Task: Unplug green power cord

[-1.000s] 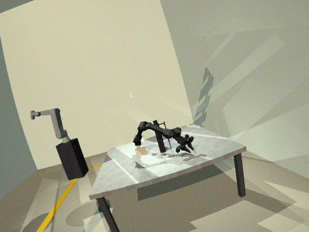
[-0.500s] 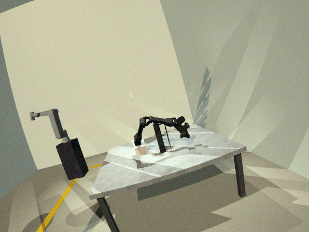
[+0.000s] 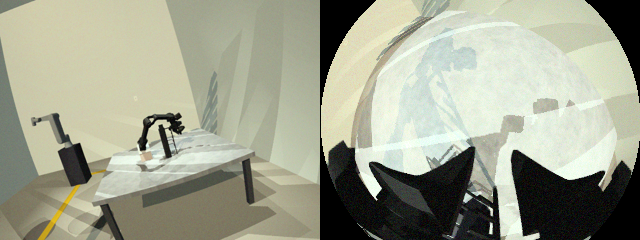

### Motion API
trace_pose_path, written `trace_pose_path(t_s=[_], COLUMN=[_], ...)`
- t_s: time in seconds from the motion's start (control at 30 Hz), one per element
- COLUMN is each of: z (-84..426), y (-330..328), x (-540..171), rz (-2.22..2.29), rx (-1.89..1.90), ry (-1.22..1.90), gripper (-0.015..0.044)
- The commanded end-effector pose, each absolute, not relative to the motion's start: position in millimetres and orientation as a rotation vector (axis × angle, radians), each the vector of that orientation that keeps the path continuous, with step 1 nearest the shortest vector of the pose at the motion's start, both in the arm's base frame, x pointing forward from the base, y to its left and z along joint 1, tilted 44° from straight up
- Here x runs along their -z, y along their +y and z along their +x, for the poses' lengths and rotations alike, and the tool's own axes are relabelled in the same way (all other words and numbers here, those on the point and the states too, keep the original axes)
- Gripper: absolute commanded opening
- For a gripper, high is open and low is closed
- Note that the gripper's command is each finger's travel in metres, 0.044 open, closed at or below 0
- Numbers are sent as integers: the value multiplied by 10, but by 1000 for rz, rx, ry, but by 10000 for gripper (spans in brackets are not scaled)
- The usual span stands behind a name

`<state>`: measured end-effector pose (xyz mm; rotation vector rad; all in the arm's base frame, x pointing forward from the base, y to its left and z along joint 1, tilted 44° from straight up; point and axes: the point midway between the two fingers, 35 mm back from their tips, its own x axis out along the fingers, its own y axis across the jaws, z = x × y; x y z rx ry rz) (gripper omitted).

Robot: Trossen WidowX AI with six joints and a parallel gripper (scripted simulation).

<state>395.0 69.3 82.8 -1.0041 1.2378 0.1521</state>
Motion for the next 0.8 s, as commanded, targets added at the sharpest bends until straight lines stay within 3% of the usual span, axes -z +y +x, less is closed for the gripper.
trace_pose_path(t_s=[0.0,0.33,0.77], z=[3518,2321,2246], y=[944,1132,1116], x=[-639,-581,-612], rz=[-1192,-1773,-1833], rx=[-316,-692,-722], ry=[1351,1620,1636], gripper=[160,160,160])
